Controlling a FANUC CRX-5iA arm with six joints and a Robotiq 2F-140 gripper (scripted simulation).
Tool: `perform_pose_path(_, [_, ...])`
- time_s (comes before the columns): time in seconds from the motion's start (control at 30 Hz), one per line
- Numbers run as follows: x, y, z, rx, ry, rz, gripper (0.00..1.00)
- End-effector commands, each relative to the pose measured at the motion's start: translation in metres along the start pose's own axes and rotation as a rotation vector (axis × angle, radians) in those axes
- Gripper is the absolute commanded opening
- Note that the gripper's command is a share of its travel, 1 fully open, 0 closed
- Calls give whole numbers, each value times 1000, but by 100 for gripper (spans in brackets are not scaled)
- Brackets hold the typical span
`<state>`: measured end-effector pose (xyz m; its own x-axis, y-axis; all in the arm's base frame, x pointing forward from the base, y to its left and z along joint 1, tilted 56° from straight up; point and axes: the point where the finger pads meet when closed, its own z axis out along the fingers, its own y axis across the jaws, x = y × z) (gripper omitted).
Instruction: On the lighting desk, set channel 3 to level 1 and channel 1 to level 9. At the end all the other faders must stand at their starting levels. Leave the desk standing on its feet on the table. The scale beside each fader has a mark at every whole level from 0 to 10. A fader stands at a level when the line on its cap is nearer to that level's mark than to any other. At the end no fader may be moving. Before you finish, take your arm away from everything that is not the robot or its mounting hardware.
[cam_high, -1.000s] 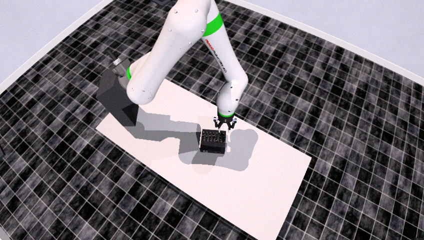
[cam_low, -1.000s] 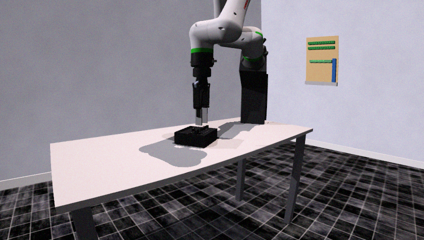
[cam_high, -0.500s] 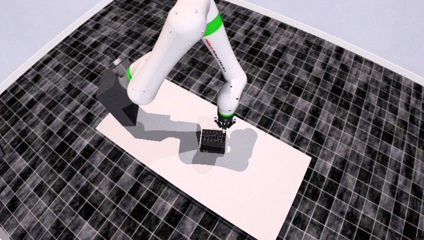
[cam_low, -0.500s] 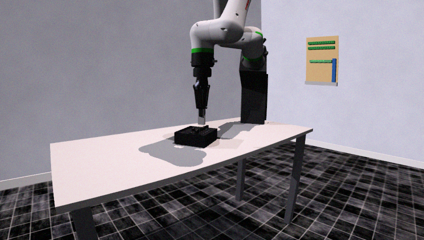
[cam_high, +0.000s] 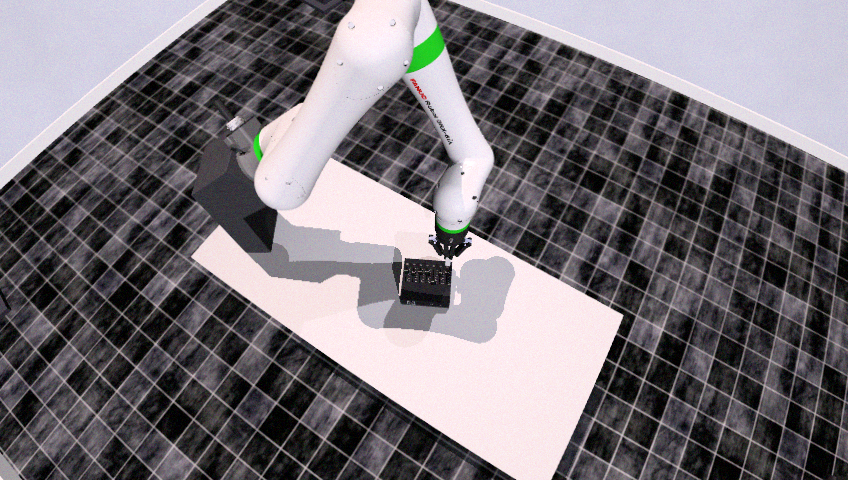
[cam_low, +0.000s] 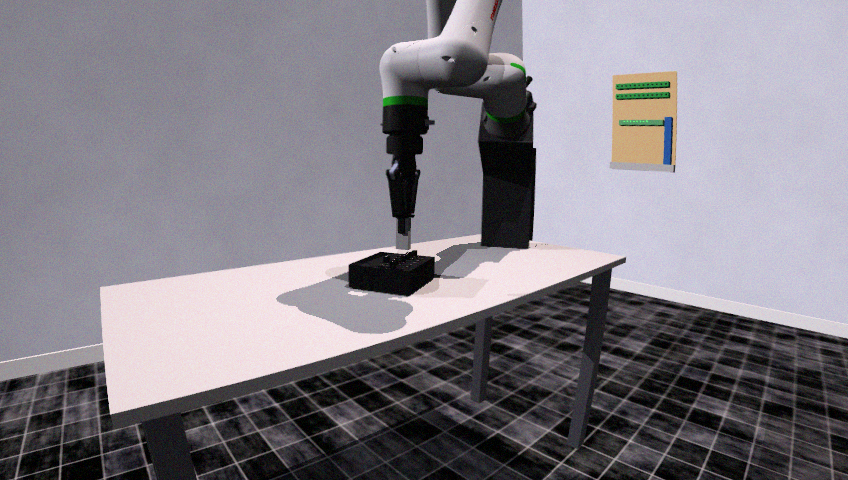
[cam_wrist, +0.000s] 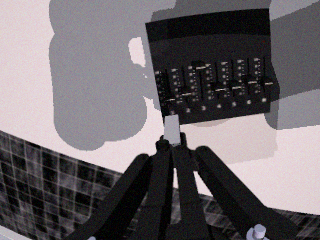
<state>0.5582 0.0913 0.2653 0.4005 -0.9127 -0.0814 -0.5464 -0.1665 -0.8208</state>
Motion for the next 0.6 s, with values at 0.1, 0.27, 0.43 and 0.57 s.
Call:
perform_pose_path(0.1, [0, 0, 1, 0, 0, 0, 0])
perform_pose_path(0.27, [0, 0, 2, 0, 1, 0, 0])
perform_pose_path(0.43, [0, 0, 5, 0, 1, 0, 0])
perform_pose_path(0.57, [0, 0, 7, 0, 1, 0, 0])
